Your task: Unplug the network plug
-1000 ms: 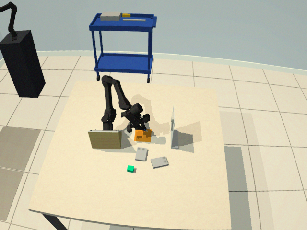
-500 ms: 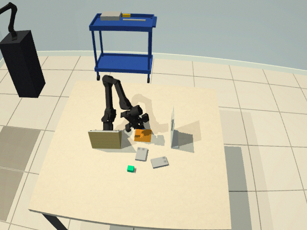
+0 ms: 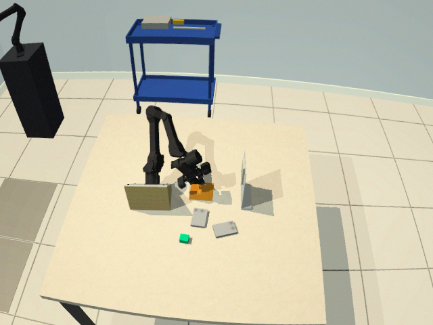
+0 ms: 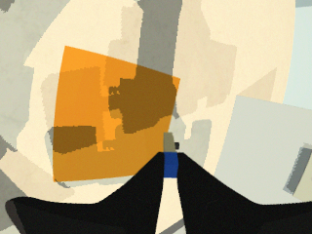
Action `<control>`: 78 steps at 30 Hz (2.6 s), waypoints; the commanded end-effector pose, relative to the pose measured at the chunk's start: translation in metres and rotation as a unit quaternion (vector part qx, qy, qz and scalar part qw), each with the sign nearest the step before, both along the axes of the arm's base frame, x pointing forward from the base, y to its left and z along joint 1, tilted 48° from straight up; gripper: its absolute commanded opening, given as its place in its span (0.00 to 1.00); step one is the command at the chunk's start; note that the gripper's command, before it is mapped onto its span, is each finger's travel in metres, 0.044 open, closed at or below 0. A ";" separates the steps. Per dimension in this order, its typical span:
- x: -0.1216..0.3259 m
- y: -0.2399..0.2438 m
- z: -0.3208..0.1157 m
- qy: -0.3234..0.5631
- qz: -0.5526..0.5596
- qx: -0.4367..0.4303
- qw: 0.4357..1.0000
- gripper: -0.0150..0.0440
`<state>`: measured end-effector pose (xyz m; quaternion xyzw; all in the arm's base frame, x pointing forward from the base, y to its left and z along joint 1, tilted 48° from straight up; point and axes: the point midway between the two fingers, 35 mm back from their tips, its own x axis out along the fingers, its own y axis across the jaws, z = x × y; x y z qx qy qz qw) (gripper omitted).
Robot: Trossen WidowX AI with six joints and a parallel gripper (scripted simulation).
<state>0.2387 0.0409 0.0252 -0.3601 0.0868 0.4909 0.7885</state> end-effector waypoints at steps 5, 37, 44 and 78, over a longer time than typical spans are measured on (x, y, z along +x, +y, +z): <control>-0.003 0.006 -0.007 0.006 0.000 0.000 1.000 0.25; -0.006 0.025 -0.023 0.005 -0.001 0.002 1.000 0.25; -0.007 0.029 -0.025 0.005 -0.001 0.003 1.000 0.25; -0.006 0.038 -0.028 0.001 -0.001 0.006 1.000 0.39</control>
